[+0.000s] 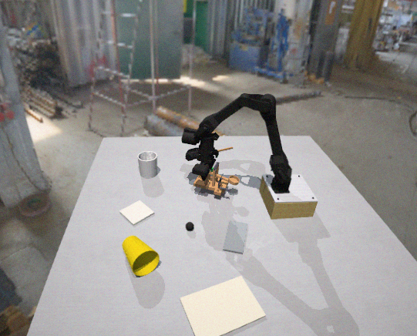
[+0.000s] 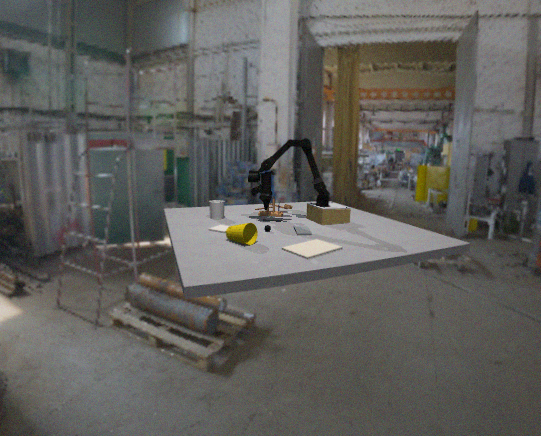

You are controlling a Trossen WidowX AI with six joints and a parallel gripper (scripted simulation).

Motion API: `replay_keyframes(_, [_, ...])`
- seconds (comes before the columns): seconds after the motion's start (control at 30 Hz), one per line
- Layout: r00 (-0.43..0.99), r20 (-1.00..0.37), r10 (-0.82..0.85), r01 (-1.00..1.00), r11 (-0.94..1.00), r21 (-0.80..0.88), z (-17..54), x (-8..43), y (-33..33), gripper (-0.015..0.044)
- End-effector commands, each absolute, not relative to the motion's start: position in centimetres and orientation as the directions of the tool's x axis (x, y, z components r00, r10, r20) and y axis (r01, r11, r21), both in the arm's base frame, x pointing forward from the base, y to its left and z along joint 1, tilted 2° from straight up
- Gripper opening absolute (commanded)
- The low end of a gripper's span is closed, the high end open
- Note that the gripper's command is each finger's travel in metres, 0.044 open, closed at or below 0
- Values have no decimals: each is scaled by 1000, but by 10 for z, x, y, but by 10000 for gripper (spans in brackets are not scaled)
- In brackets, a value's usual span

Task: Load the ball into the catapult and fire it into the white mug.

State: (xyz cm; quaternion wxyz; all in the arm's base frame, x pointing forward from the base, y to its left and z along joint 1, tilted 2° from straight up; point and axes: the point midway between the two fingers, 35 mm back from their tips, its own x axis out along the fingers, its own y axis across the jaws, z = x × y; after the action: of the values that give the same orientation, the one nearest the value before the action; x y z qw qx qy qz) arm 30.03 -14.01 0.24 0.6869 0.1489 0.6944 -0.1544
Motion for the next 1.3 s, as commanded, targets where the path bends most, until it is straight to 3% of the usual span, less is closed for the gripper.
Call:
replay_keyframes(0.0, [-9, -1000, -11, 425, 905, -14, -3, 302, -142, 0])
replay_keyframes(0.73, [-11, -1000, -6, 422, 906, -10, -25, 300, -141, 0])
replay_keyframes(1.27, [-11, -1000, -6, 422, 906, -10, -15, 301, -142, 420])
